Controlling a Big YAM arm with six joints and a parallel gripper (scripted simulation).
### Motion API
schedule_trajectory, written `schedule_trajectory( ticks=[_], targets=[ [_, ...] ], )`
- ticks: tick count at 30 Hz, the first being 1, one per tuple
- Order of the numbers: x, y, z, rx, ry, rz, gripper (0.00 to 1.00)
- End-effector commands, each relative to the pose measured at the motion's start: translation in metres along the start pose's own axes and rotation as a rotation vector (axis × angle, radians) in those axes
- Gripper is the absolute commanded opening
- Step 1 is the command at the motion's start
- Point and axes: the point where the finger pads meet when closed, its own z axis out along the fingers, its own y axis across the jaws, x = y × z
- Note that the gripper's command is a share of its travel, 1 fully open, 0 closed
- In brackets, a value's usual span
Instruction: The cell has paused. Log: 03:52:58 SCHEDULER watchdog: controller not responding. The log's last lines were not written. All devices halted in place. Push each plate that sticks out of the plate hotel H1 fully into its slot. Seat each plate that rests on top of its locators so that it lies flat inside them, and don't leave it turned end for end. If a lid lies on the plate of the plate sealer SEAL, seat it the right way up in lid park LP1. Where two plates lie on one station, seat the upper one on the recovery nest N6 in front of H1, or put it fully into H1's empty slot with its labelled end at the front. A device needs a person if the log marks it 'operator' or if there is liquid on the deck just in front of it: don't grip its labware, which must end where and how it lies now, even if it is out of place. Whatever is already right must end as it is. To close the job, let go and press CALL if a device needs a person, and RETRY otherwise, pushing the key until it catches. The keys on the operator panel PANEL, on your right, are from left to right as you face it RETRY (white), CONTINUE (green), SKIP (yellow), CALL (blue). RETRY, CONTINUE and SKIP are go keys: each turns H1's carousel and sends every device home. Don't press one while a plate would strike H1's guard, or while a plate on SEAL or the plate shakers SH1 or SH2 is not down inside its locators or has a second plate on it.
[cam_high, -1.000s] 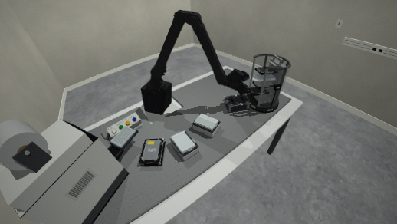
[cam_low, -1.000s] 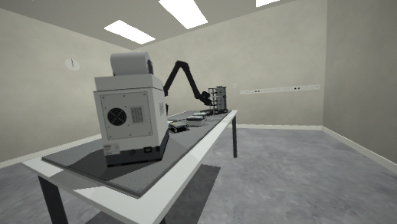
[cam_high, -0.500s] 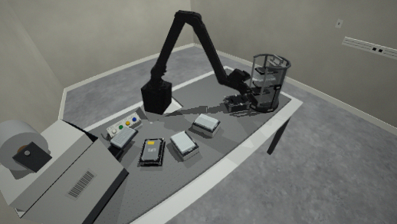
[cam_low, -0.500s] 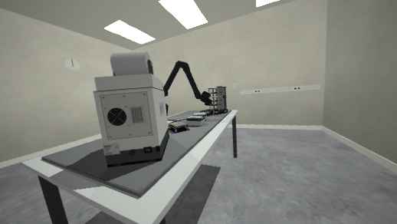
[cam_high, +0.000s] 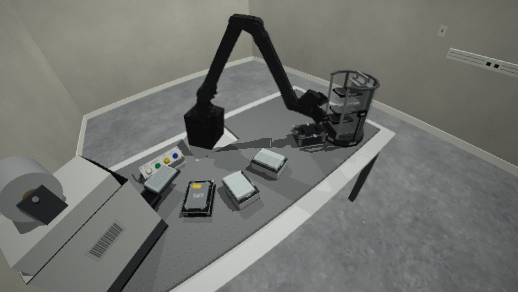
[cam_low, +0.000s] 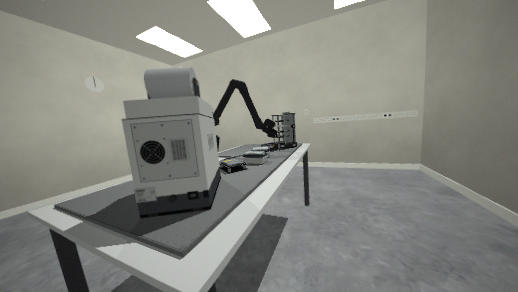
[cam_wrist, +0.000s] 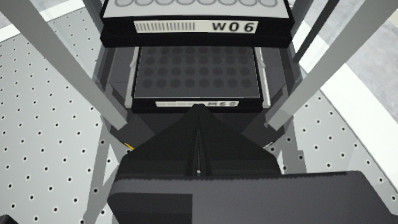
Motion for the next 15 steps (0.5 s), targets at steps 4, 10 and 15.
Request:
schedule_trajectory(
  ticks=[4, 10, 15],
  targets=[
    [-0.016, 0.0046, 0.0136, -0.007, -0.018, 0.008, 0.0],
    [-0.0194, 0.0029, 0.0154, -0.004, -0.021, 0.008, 0.0],
    [-0.0152, 0.005, 0.0183, -0.008, -0.013, 0.008, 0.0]
  ],
)
